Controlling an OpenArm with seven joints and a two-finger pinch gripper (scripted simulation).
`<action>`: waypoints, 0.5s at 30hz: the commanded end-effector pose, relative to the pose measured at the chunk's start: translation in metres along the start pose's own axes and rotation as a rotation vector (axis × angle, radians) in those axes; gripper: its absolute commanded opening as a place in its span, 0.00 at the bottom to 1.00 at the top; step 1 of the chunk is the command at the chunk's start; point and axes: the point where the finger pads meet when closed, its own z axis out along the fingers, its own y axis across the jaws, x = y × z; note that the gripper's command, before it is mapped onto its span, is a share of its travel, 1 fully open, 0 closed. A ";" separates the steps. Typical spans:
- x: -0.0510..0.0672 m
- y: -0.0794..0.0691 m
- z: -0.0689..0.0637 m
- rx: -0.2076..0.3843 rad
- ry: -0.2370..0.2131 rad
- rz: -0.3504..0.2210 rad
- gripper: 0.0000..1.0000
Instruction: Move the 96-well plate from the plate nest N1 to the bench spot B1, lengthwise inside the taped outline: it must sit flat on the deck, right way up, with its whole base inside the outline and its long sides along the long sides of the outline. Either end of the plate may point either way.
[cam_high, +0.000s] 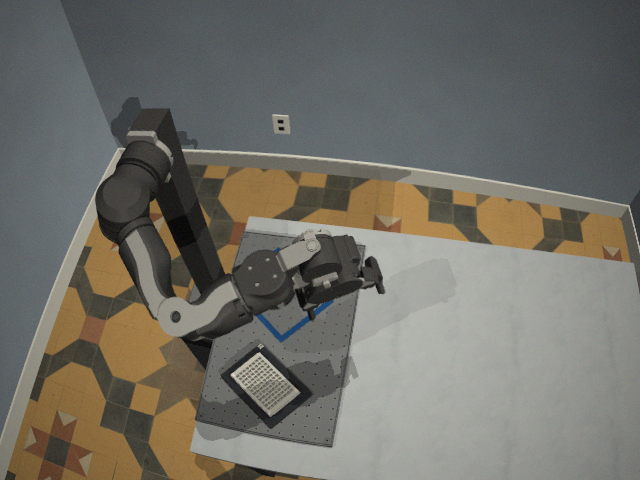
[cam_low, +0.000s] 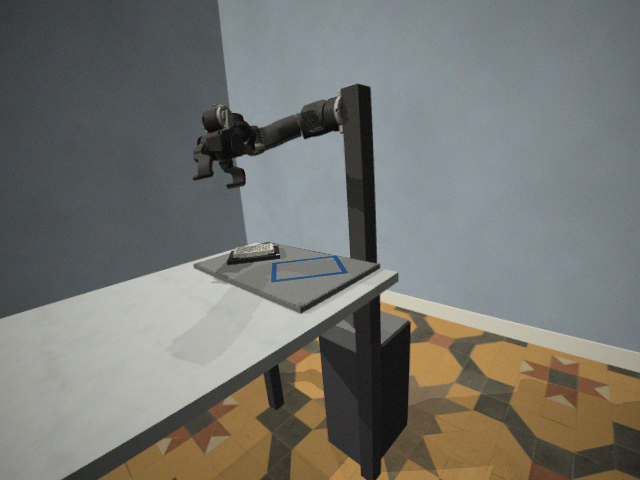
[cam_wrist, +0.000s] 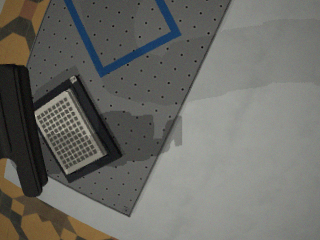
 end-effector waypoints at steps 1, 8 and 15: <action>-0.005 -0.014 0.006 0.049 -0.003 -0.078 0.77; -0.009 -0.030 0.012 0.099 -0.009 -0.169 0.77; -0.009 -0.030 0.012 0.099 -0.009 -0.169 0.77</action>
